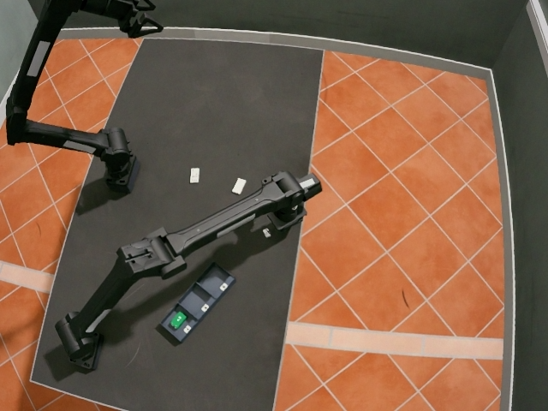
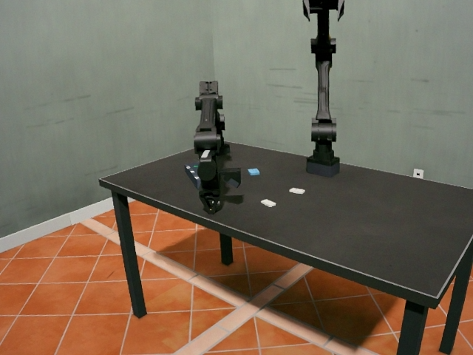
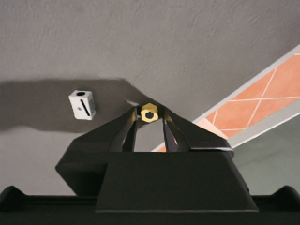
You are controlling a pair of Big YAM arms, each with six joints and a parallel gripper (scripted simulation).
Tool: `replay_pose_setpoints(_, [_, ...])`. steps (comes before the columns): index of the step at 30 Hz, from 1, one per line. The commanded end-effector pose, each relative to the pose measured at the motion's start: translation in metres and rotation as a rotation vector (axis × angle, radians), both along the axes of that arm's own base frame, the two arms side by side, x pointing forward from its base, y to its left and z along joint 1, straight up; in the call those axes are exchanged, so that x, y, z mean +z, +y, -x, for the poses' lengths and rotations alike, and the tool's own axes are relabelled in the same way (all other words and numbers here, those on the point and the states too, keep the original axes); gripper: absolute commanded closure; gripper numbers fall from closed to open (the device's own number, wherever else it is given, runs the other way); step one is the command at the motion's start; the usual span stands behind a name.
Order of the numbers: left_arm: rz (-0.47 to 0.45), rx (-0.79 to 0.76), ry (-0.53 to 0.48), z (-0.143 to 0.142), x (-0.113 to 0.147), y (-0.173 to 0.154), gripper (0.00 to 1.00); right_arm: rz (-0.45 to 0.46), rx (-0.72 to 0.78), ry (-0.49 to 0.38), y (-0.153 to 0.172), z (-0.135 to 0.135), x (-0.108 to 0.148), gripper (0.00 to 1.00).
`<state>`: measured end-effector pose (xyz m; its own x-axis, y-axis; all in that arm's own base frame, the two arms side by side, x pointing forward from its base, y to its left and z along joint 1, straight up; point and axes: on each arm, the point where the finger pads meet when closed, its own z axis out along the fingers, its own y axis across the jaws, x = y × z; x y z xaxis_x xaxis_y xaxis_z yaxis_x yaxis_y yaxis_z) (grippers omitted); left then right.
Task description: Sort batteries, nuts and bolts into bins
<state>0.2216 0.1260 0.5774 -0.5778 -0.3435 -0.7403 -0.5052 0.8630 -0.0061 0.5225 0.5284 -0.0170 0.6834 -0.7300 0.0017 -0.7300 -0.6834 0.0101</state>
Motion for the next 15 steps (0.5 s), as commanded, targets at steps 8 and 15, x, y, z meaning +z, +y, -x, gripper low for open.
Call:
replay_pose_setpoints(8, [-0.032, -0.006, -0.043, 0.0105, 0.0255, -0.0047, 0.0, -0.035, 0.01, -0.03, 0.0241, -0.0004, 0.02, 0.89])
replay_pose_setpoints(15, [-0.032, -0.006, -0.043, 0.0105, 0.0255, -0.0047, 0.0, -0.037, 0.01, -0.031, 0.0248, -0.0004, 0.0221, 0.89])
